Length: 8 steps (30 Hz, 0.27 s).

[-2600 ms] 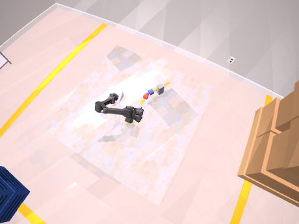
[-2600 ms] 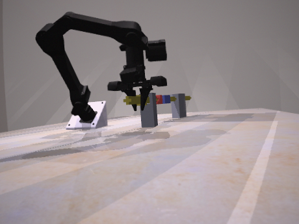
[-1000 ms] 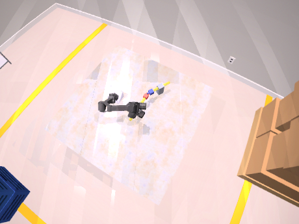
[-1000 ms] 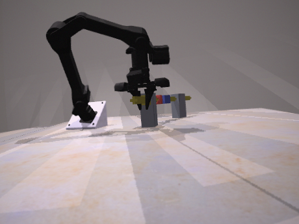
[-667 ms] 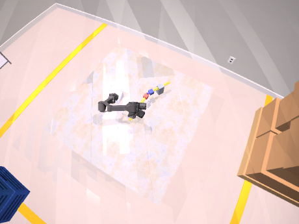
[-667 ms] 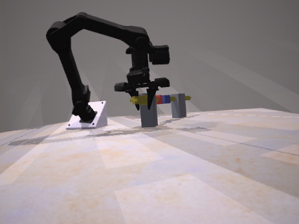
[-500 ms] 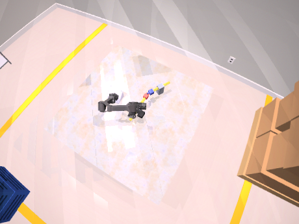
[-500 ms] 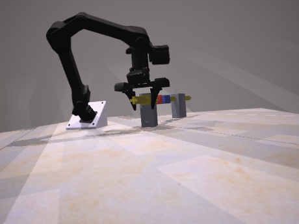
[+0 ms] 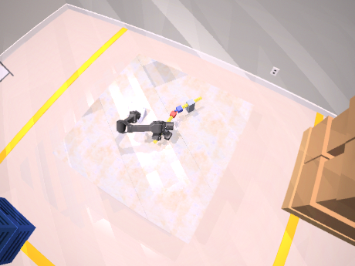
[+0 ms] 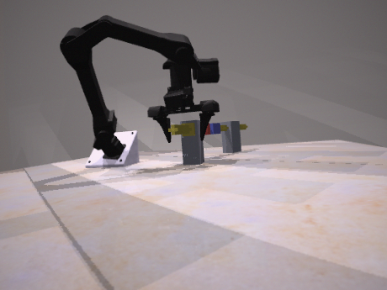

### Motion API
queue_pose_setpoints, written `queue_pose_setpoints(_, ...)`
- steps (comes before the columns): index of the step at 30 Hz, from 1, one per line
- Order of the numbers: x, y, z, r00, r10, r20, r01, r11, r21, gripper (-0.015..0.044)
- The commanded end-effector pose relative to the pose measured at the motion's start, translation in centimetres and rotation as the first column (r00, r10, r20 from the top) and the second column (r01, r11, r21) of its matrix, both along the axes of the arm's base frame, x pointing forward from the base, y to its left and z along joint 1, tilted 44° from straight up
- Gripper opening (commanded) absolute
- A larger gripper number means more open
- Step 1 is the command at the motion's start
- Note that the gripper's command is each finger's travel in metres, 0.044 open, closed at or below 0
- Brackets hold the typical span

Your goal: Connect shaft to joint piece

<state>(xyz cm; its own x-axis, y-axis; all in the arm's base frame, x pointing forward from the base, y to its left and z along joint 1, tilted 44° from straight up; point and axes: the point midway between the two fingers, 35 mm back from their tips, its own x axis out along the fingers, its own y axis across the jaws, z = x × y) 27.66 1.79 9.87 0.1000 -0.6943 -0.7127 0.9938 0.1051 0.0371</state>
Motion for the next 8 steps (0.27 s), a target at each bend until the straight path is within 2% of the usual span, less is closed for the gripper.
queue_pose_setpoints(1, -0.1, 1.3, 1.3, 1.0, 0.0, 0.002, 0.0, 1.0, 0.007, 0.044)
queue_pose_setpoints(5, -0.3, 2.0, 2.1, 1.0, 0.001, 0.001, -0.001, 1.0, 0.007, 0.044)
queue_pose_setpoints(8, -0.8, 4.1, 4.4, 1.0, 0.004, 0.002, -0.004, 1.0, 0.001, 0.044)
